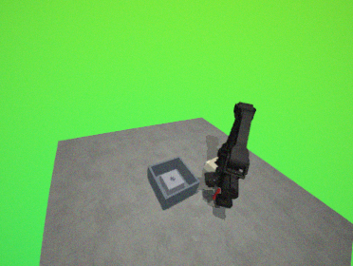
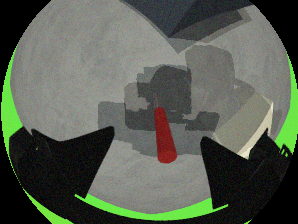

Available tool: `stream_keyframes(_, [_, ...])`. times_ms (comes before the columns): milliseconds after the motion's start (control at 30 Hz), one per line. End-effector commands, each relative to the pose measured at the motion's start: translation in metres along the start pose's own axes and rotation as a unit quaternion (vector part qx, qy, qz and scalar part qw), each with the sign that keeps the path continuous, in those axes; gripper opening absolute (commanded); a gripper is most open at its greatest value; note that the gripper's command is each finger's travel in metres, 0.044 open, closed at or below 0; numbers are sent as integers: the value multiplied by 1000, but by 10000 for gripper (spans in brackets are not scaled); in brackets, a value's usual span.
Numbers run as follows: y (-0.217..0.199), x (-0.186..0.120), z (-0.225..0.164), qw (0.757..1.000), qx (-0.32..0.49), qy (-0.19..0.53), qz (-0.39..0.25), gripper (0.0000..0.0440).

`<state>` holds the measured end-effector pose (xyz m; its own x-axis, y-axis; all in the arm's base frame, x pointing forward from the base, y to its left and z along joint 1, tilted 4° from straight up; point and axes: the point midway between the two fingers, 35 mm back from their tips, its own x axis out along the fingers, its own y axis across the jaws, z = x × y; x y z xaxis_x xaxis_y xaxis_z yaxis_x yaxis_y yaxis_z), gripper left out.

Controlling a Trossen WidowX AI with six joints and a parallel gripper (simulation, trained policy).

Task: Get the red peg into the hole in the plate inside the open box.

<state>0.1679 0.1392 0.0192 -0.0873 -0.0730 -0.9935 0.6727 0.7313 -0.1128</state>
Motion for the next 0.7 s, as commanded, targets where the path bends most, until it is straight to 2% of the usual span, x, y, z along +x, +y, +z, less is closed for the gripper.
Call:
stream_keyframes(0, [-1, 19, 3, 1000, 0, -12, -7, 437])
stream_keyframes(100, [-1, 28, 4, 1000, -3, -16, -9, 395])
stream_keyframes(367, [-7, 49, 5, 999, -4, -18, -30, 188])
stream_keyframes(600, [-13, 54, 5, 998, -5, -16, -57, 15])
stream_keyframes(667, [-15, 54, 4, 998, -7, -16, -66, 0])
